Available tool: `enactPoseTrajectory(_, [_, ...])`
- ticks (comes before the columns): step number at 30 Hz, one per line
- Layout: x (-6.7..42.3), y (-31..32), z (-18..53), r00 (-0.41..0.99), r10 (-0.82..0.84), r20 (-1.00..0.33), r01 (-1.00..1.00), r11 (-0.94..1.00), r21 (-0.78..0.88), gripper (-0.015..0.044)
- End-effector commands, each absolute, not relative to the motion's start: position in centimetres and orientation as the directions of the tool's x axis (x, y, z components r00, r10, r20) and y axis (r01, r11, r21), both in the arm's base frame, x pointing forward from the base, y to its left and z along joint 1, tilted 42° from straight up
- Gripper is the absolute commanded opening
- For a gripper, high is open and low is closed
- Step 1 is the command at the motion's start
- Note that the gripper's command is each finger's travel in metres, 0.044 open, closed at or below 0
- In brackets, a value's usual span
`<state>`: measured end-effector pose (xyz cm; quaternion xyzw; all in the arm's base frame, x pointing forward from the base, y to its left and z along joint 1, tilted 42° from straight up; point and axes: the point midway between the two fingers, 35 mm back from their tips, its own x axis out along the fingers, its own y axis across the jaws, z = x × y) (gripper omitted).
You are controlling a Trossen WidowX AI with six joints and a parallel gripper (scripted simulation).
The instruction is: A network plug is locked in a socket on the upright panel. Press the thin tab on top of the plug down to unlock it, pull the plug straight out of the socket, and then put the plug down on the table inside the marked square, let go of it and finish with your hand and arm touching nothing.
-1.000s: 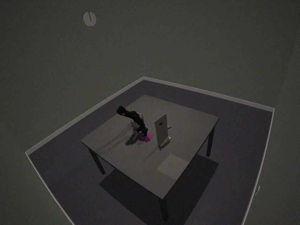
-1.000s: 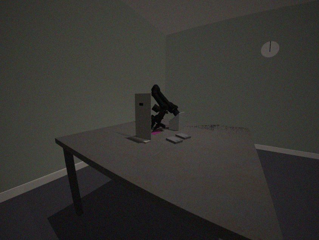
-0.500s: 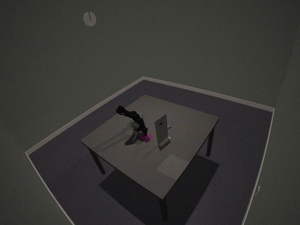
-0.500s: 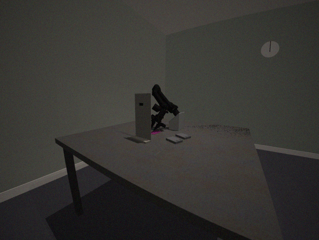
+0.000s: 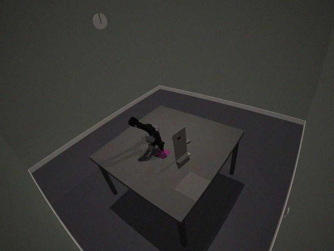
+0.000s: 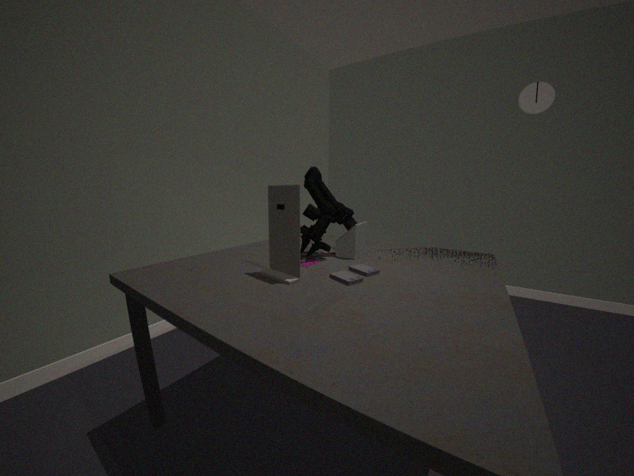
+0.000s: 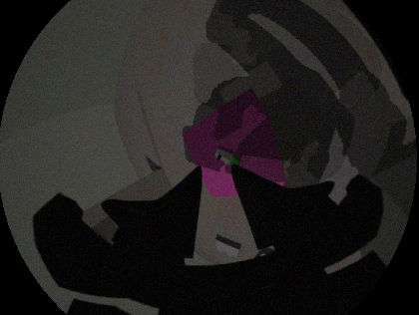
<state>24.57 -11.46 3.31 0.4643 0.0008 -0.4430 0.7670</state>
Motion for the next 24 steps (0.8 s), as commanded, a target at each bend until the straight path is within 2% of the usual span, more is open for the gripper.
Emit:
enactPoseTrajectory(1, [24.3,-11.2,3.5,0.607,-0.680,-0.411,0.678,0.174,0.714,0.0156])
enactPoseTrajectory(24, [24.0,-10.2,3.9,0.605,-0.677,-0.419,0.681,0.168,0.712,0.0156])
